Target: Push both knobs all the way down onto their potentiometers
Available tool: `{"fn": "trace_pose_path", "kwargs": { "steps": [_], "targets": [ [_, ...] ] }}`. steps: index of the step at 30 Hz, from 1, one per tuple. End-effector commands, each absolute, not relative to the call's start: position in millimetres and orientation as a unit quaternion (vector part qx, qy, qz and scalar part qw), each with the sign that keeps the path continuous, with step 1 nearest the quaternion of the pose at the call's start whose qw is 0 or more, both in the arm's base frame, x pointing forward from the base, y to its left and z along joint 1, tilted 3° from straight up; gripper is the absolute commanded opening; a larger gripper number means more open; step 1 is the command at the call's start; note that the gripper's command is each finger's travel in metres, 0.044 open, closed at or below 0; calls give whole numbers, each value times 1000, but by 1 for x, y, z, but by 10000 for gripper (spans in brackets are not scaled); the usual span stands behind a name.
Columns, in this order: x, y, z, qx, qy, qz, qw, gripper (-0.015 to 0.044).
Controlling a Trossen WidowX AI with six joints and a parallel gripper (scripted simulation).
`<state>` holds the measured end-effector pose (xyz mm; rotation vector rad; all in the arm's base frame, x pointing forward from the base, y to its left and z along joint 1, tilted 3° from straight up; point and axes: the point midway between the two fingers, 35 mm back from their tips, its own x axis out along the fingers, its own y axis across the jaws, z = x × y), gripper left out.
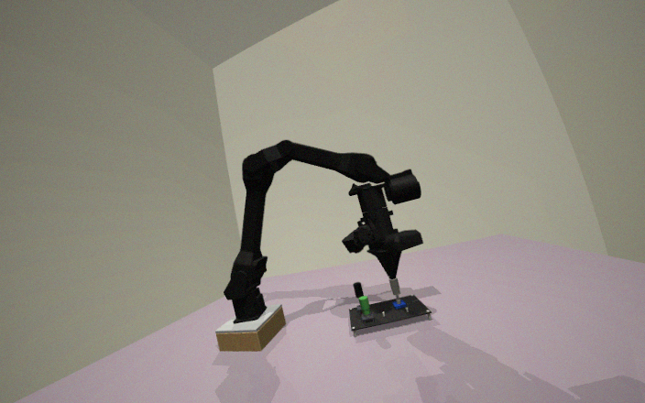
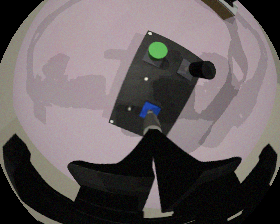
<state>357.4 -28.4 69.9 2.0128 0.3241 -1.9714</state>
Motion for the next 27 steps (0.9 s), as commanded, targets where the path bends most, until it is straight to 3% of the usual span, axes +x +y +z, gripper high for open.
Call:
{"fn": "trace_pose_path", "kwargs": {
  "steps": [1, 27],
  "targets": [
    [359, -28, 63, 701, 114, -688, 151, 0],
    [360, -29, 56, 701, 114, -688, 151, 0]
  ]
}}
